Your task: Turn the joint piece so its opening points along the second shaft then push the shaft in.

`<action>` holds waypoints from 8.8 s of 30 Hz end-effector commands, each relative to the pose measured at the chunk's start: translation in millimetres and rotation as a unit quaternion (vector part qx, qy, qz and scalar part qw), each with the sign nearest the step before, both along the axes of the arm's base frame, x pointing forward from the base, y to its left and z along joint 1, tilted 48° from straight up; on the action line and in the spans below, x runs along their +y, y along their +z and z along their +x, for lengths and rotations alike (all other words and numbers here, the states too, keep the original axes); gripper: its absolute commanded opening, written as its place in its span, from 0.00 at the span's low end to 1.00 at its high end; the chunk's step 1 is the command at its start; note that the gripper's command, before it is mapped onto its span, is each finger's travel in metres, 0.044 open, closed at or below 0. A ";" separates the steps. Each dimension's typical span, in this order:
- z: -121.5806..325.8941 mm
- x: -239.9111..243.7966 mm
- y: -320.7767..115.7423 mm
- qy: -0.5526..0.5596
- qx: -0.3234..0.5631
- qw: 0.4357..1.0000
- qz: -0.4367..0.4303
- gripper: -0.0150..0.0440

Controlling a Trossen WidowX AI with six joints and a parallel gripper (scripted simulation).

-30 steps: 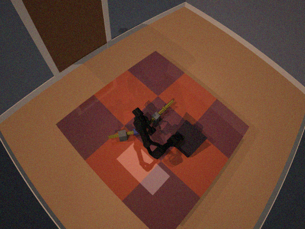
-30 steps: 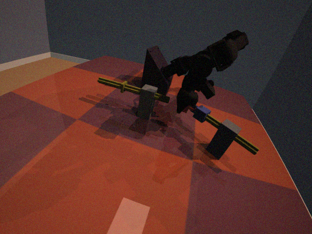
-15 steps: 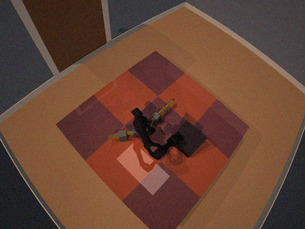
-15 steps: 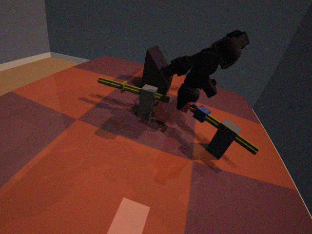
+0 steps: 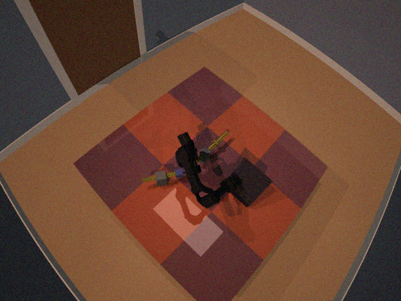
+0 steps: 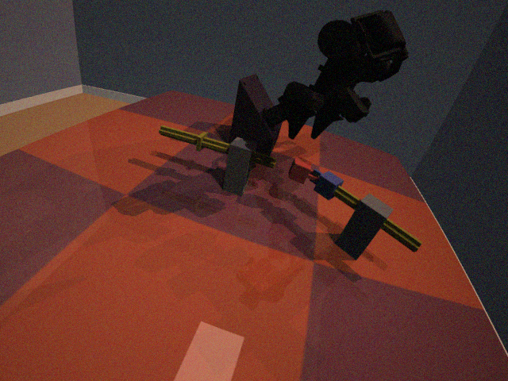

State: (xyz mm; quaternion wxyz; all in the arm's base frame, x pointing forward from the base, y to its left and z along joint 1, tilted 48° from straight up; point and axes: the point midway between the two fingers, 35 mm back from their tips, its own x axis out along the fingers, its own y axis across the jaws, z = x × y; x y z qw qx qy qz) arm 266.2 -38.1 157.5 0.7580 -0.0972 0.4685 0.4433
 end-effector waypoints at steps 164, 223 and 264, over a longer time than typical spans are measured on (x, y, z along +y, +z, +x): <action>10.0 81.9 -75.3 -0.735 0.611 0.252 0.154 1.00; 10.2 83.5 -76.9 -0.735 0.611 0.252 0.154 0.56; 10.2 83.5 -76.9 -0.735 0.611 0.252 0.154 0.56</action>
